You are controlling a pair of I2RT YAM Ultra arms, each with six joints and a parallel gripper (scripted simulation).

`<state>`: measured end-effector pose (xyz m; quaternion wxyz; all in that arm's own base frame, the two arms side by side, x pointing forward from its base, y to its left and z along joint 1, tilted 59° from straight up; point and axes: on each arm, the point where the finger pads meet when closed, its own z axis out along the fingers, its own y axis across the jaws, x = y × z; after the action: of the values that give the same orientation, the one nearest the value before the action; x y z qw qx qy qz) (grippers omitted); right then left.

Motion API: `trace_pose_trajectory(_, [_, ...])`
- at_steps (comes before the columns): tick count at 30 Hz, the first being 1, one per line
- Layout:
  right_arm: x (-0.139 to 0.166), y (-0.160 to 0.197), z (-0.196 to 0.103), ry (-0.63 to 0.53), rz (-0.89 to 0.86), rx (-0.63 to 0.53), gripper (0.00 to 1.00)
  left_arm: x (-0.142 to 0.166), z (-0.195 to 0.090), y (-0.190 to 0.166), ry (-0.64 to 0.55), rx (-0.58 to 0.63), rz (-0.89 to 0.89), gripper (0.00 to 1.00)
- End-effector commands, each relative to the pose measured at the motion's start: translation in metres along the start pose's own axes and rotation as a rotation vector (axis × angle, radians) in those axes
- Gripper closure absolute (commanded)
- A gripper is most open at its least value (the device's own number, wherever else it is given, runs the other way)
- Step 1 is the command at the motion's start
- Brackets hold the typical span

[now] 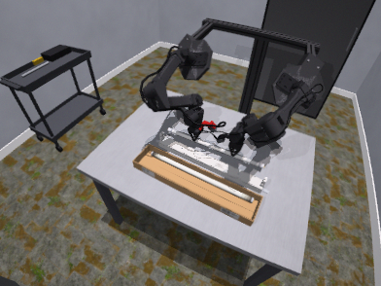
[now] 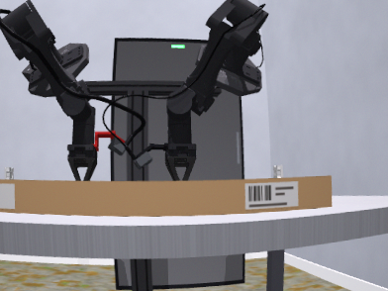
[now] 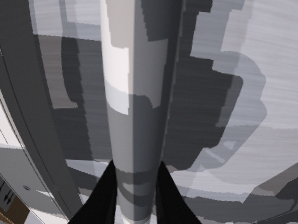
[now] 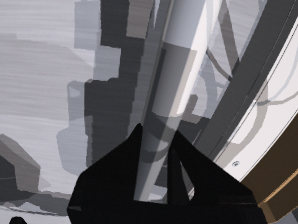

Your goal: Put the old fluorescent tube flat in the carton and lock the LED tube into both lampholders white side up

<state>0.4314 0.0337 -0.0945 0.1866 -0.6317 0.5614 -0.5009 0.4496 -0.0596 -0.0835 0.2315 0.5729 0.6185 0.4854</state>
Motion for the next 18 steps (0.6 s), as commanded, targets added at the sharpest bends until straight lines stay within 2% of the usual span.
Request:
trace_pose_trajectory(1, [-0.005, 0.018, -0.005, -0.023, -0.039, -0.021, 0.89, -0.007, -0.01, -0.016, -0.025, 0.016, 0.053, 0.89])
trace_pose_trajectory(3, [-0.004, 0.005, -0.001, -0.016, -0.016, 0.023, 0.89, -0.007, -0.008, -0.006, -0.019, -0.02, 0.034, 0.89])
trace_pose_trajectory(14, [0.001, 0.014, -0.004, -0.011, -0.022, 0.046, 0.89, -0.006, -0.01, -0.012, -0.019, -0.055, 0.043, 0.89])
trace_pose_trajectory(18, [-0.006, 0.018, -0.007, -0.028, -0.038, 0.038, 0.89, -0.008, -0.01, -0.016, -0.031, -0.042, 0.051, 0.89])
